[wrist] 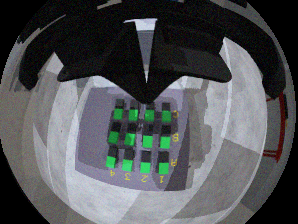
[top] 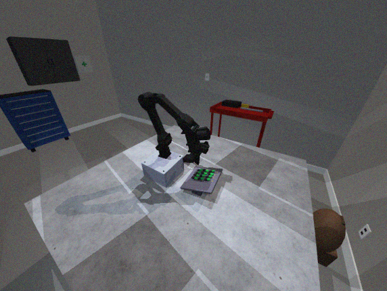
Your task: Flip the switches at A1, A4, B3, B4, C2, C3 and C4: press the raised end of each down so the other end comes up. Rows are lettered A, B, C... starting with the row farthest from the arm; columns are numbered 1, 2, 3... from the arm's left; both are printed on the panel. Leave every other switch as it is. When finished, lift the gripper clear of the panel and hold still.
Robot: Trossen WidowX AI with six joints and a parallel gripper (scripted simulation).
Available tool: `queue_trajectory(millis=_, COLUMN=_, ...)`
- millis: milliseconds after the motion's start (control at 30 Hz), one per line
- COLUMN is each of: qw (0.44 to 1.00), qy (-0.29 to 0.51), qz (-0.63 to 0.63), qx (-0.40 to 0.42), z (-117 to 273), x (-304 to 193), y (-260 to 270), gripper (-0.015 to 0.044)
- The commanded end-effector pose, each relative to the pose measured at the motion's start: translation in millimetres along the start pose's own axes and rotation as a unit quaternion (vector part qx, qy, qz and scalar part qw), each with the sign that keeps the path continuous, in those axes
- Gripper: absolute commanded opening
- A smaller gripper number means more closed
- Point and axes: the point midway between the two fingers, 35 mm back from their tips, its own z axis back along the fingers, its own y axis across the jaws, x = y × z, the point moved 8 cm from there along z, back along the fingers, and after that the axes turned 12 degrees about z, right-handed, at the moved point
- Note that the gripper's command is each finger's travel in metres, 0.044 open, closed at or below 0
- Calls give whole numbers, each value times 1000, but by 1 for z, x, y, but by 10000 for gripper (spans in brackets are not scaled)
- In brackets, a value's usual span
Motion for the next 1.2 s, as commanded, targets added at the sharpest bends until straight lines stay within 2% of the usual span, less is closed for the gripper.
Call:
queue_trajectory(millis=0, qw=1000, qy=13, qz=-3, qx=0, z=-23, x=0, y=2, gripper=0)
queue_trajectory(millis=733, qw=1000, qy=15, qz=-3, qx=0, z=-52, x=-1, y=2, gripper=0)
queue_trajectory(millis=1167, qw=1000, qy=15, qz=-3, qx=0, z=-53, x=-1, y=2, gripper=0)
